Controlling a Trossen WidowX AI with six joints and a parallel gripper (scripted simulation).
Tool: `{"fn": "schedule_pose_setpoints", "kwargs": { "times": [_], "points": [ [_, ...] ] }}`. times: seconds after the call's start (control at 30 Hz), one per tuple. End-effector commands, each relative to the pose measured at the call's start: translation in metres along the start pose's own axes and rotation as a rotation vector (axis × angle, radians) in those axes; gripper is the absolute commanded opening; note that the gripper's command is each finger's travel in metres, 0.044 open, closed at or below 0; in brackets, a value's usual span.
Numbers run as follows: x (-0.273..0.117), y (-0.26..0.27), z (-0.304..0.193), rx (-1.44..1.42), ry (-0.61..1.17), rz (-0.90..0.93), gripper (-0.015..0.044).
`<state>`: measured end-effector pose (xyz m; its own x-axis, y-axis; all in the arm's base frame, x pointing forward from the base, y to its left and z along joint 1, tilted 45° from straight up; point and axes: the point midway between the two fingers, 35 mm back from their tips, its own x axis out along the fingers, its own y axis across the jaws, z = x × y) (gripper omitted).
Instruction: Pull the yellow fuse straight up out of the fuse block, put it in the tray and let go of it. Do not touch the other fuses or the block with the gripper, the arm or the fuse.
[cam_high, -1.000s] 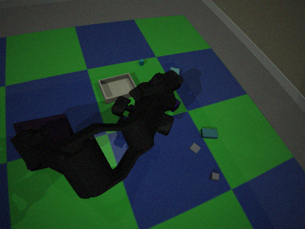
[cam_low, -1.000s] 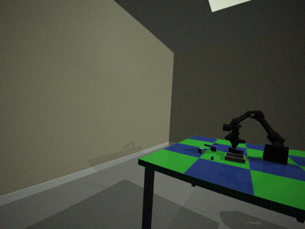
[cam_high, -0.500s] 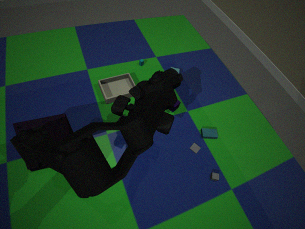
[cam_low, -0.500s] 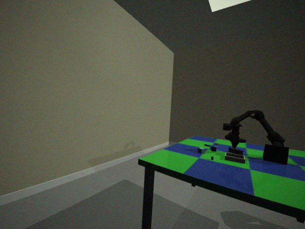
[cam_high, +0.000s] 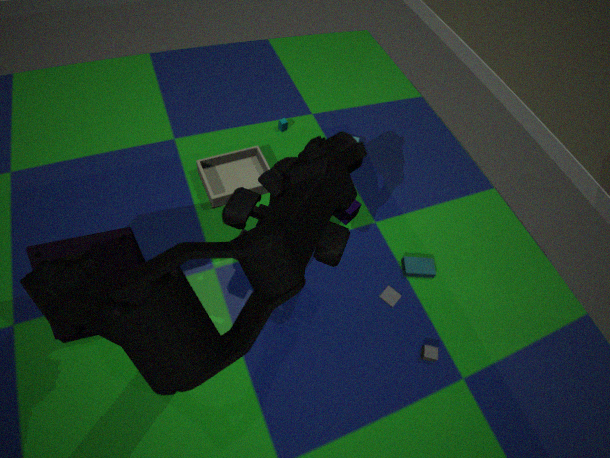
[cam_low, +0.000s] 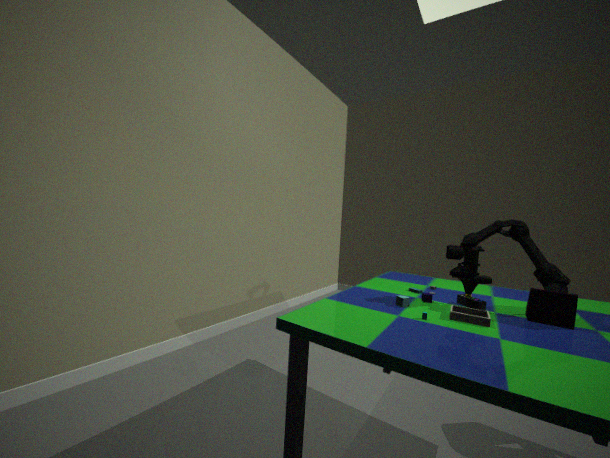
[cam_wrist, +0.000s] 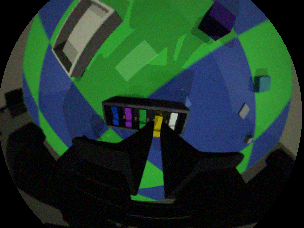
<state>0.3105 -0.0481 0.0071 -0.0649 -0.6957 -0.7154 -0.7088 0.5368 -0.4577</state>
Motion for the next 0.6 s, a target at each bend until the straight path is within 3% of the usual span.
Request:
{"fn": "schedule_pose_setpoints", "kwargs": {
  "times": [0.0,0.57],
  "points": [
    [-0.0032,-0.0007,0.0008,0.006,-0.004,0.002,0.0000],
    [-0.0115,-0.0006,0.0007,0.005,-0.003,0.002,0.0000]
  ]
}}
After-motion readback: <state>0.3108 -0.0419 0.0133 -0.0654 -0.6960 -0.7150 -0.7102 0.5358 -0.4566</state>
